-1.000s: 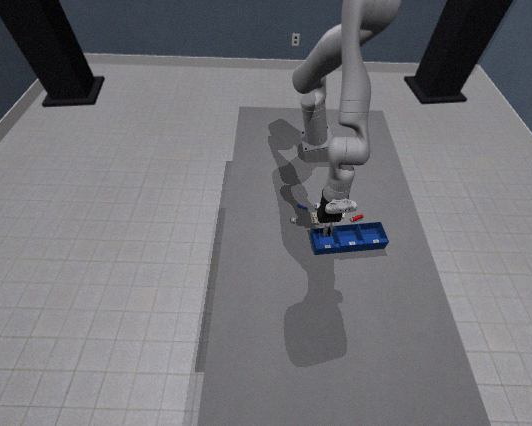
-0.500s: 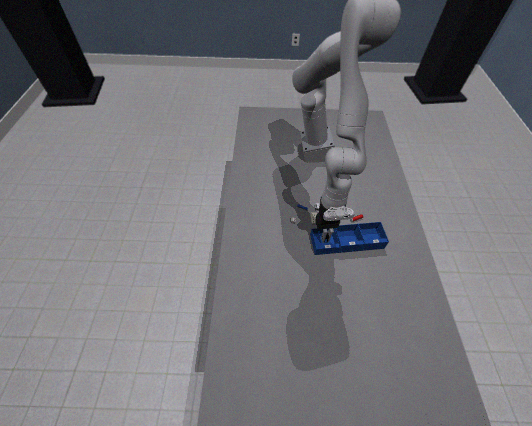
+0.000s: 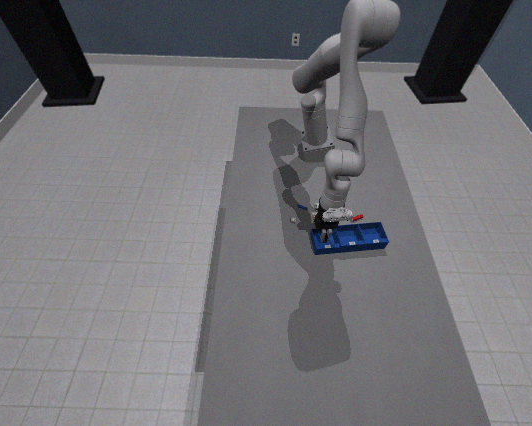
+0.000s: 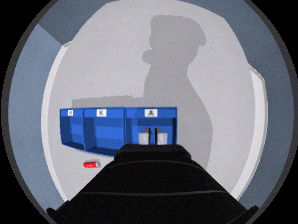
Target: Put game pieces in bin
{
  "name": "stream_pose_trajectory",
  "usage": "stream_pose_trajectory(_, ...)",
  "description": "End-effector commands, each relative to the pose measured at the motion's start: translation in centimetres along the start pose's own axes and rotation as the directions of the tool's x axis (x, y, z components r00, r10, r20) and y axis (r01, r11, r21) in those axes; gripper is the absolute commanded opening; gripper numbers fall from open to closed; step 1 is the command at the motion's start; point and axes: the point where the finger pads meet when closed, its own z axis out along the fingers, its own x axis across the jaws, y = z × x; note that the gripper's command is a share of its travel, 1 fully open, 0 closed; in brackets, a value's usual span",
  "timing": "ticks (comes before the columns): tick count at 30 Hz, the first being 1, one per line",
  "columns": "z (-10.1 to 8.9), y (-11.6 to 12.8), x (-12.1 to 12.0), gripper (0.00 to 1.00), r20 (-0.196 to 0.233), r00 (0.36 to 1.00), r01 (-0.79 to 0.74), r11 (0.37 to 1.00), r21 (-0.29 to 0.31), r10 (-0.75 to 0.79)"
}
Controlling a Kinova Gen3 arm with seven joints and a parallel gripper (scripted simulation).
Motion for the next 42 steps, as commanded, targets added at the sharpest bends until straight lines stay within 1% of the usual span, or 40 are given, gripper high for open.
stream_pose_trajectory(1, 0.02, 0.04, -0.01, 0.31, 0.0, 1.0, 0.002, 1.0, 0.0, -0.002)
stream_pose_trajectory(37, 0.02, 0.04, -0.01, 0.31, 0.0, 1.0, 0.002, 1.0, 0.0, -0.002)
stream_pose_trajectory(42, -0.78, 0.19, 0.11, 0.31, -0.003, 1.0, 0.003, 1.0, -0.004, -0.003)
